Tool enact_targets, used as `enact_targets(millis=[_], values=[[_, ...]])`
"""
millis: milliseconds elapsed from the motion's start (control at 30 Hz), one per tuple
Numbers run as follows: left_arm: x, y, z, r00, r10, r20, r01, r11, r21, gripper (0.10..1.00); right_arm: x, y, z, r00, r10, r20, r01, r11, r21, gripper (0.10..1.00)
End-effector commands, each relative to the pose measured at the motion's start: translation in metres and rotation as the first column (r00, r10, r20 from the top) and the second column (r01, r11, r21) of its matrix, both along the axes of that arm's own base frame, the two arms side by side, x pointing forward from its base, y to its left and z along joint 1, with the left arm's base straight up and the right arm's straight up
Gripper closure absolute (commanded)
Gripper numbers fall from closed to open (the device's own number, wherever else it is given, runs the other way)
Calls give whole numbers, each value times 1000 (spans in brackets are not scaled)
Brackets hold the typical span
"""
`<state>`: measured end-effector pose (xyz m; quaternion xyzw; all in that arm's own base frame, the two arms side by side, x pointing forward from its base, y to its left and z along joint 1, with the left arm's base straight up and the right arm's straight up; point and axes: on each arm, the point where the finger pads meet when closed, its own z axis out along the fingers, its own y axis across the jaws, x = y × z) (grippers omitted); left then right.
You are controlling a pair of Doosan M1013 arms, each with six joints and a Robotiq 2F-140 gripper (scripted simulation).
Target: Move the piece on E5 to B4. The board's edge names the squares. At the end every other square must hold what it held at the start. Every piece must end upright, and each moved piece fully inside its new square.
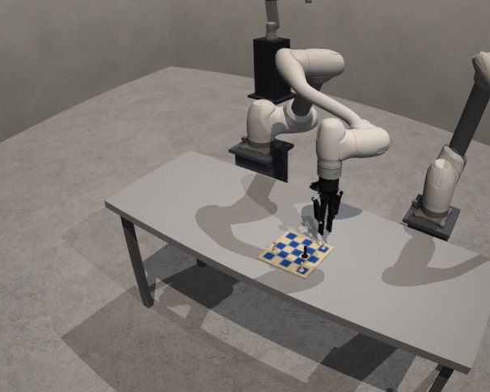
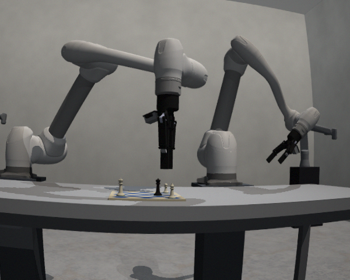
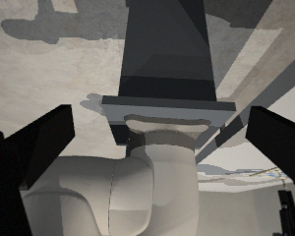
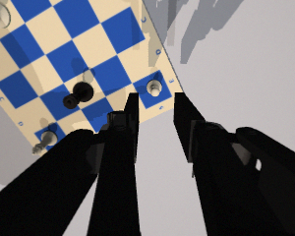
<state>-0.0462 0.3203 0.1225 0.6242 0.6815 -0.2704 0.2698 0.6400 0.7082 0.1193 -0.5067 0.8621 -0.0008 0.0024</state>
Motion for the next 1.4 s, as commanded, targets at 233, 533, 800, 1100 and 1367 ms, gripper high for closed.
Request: enact_targets(millis=[233, 533, 800, 1100, 1367], values=[[0, 0, 0, 1000, 0, 0, 0, 1000, 1, 98, -2, 0, -21, 1000, -6, -9, 6, 1000, 1, 815], [0, 0, 0, 1000, 0, 0, 0, 1000, 1, 98, -2, 0, -34, 1000, -6, -9, 6, 1000, 1, 815], [0, 0, 0, 1000, 0, 0, 0, 1000, 1, 98, -2, 0, -40, 1000, -6, -8, 6, 1000, 1, 815], [0, 0, 0, 1000, 0, 0, 0, 1000, 1, 98, -2, 0, -44, 1000, -6, -8, 6, 1000, 1, 815], [0, 0, 0, 1000, 0, 0, 0, 1000, 1, 98, -3, -1, -44, 1000, -6, -9, 6, 1000, 1, 815]])
